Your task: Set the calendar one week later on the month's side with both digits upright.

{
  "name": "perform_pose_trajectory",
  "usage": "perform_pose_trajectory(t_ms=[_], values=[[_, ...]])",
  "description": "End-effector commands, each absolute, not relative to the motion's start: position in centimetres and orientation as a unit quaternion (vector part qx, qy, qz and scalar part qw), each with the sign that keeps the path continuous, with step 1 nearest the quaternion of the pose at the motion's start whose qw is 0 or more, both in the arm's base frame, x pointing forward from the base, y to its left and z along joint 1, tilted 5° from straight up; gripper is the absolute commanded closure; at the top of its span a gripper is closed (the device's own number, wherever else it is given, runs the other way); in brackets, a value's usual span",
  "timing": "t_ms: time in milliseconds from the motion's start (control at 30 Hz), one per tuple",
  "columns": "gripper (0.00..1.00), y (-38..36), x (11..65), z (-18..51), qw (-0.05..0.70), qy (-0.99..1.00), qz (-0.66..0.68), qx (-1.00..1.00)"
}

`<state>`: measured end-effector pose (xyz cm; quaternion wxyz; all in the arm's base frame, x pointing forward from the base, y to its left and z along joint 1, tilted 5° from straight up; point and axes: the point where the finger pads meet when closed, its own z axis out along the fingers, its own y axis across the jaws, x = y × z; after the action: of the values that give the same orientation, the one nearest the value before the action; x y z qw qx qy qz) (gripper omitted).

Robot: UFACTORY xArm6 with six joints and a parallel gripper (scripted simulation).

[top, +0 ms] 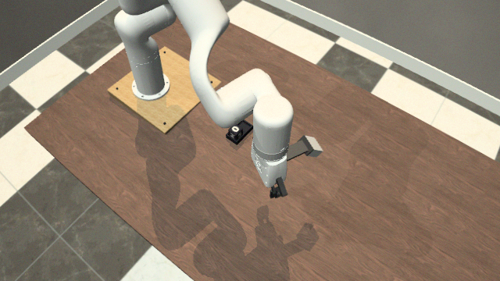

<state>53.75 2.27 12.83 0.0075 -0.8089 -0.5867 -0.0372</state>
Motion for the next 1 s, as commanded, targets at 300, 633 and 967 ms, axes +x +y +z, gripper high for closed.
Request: perform_pose_trajectory(t_ms=[300,633,967], values=[[0.00,2.6,54.2,8.5,0.006,-0.586,-0.039,-0.809],[0.00,2.6,54.2,8.0,0.006,-0.586,-0.039,-0.809],[0.00,2.7,54.3,5.8,0.006,-0.586,-0.039,-0.809]])
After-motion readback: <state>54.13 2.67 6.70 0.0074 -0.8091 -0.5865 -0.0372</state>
